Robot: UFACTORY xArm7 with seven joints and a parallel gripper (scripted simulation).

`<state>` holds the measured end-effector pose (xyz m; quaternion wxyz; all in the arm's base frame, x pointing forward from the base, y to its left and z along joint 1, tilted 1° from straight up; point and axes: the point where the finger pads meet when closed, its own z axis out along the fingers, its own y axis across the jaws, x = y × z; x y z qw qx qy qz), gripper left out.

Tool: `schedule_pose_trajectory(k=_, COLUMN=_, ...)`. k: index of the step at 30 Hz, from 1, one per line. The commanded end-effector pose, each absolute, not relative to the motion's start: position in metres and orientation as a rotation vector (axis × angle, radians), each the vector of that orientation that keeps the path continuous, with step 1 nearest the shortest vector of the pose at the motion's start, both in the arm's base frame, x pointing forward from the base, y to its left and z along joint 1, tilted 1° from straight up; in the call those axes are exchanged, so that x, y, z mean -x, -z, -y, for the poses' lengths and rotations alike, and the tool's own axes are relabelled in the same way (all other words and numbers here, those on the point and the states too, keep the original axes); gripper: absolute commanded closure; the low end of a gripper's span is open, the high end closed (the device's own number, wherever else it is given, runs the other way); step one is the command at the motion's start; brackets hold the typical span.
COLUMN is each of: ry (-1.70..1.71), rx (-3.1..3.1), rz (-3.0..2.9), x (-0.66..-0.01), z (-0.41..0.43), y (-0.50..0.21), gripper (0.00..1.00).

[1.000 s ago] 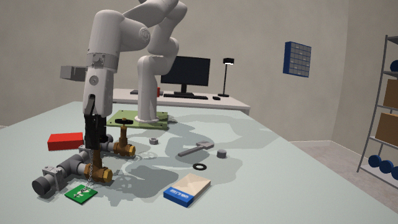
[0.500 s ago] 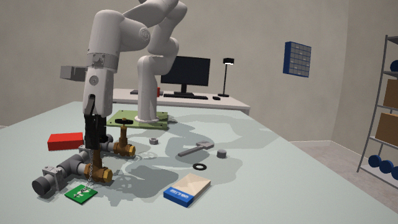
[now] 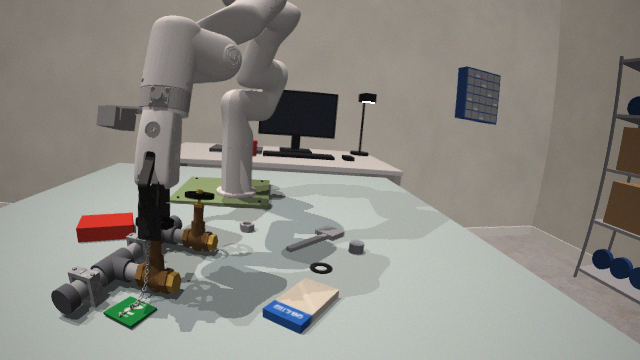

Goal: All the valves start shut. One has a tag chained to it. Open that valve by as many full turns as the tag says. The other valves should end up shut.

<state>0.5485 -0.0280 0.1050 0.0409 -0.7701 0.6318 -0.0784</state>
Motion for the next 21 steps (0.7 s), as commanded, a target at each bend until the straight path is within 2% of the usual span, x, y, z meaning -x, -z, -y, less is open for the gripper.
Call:
schedule_pose_trajectory(k=1, ry=0.252, rx=2.453, rz=-1.820, x=-0.5499, z=0.0283, y=-0.1066, gripper=1.00)
schedule_pose_trajectory(k=8, ry=0.261, rx=2.603, rz=-1.623, x=-0.5499, z=0.0282, y=-0.1066, gripper=1.00)
schedule_pose_trajectory(k=21, ry=0.286, rx=3.002, rz=-0.855, x=-0.5500, z=0.0282, y=-0.1067, gripper=1.00)
